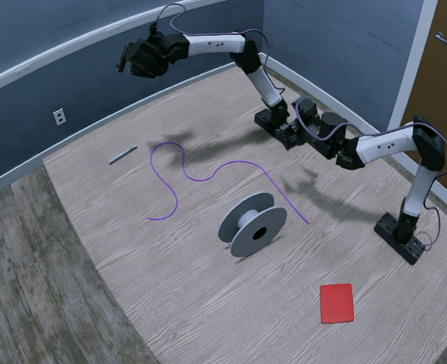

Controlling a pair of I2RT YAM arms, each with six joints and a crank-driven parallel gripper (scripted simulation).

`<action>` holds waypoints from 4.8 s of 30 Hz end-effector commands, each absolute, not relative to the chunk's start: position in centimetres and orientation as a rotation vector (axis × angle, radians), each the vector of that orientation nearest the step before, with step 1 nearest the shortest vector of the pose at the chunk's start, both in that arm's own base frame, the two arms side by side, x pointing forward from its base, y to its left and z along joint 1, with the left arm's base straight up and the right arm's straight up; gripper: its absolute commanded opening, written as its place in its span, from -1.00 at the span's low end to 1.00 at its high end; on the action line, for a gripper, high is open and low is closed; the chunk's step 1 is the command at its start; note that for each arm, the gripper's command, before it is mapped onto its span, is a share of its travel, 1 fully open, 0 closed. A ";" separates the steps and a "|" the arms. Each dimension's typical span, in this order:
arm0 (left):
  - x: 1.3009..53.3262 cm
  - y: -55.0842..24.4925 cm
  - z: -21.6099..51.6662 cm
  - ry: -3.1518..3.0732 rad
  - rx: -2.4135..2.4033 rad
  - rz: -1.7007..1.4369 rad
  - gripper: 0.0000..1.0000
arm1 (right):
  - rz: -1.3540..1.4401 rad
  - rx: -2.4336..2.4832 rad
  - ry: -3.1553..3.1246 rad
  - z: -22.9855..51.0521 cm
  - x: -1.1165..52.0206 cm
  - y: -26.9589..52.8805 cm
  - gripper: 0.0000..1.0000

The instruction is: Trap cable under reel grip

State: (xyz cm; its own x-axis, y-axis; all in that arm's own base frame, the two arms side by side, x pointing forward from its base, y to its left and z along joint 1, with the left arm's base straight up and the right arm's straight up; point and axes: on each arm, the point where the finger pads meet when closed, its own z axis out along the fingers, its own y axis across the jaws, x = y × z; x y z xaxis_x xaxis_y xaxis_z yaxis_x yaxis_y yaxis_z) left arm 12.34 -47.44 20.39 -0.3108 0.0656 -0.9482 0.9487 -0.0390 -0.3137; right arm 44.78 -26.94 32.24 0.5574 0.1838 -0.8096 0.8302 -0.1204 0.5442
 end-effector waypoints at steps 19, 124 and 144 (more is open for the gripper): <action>12.6 -47.6 21.3 1.431 1.112 -1.445 1.00 | -0.679 1.627 0.855 32.9 44.7 -26.9 1.00; 22.3 -46.4 21.9 1.433 0.432 -0.503 1.00 | 0.015 2.223 2.228 -0.3 48.6 3.2 -0.47; 22.3 -46.4 21.9 1.433 0.432 -0.503 1.00 | -0.016 2.218 2.239 -3.2 48.4 3.1 -0.47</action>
State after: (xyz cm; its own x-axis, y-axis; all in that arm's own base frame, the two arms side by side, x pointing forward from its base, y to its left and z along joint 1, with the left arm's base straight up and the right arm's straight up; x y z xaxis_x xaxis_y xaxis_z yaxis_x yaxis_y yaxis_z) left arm 22.34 -45.76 19.71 0.0474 -0.0170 -0.9987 0.5706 0.8211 0.0131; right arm 48.24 3.02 -1.90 -0.0206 0.9998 0.0010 0.9998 0.0206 -0.0019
